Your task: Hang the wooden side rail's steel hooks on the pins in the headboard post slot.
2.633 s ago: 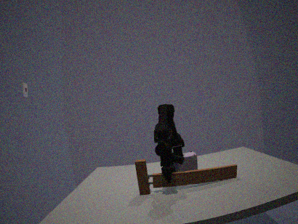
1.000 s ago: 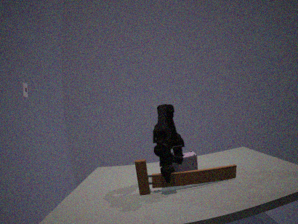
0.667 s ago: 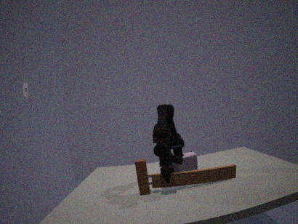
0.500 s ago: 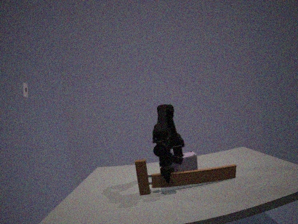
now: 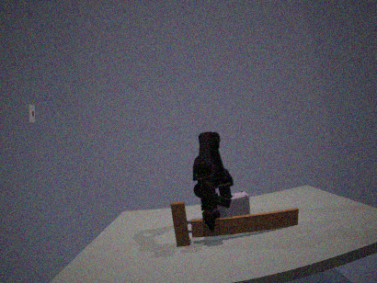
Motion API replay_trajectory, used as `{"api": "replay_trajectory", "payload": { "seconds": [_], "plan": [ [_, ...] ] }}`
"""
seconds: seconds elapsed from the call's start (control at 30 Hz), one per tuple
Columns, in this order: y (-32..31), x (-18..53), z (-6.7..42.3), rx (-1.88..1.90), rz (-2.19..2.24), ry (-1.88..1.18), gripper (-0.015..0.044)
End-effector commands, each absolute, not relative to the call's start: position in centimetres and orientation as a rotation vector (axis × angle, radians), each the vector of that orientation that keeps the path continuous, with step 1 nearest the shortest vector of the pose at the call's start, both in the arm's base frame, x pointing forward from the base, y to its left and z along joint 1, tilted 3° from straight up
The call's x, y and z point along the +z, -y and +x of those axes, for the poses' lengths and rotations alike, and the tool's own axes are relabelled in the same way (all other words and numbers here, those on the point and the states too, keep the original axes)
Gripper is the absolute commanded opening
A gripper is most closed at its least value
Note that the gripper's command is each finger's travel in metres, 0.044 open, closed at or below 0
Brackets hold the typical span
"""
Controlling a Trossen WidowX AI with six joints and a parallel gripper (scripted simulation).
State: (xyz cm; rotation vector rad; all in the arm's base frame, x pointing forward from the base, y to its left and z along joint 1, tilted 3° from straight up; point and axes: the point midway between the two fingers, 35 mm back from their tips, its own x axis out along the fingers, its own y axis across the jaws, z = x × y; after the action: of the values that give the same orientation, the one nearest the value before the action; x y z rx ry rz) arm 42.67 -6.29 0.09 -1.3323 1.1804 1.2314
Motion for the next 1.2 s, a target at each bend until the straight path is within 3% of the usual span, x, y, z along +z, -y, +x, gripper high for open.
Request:
{"api": "replay_trajectory", "payload": {
  "seconds": [0.0, 1.17],
  "plan": [
    [6.45, 0.28, 42.85, 1.226, -1.338, -1.178, 0.0000],
    [6.79, 0.32, 42.81, 1.226, -1.338, -1.178, 0.0000]
  ]
}}
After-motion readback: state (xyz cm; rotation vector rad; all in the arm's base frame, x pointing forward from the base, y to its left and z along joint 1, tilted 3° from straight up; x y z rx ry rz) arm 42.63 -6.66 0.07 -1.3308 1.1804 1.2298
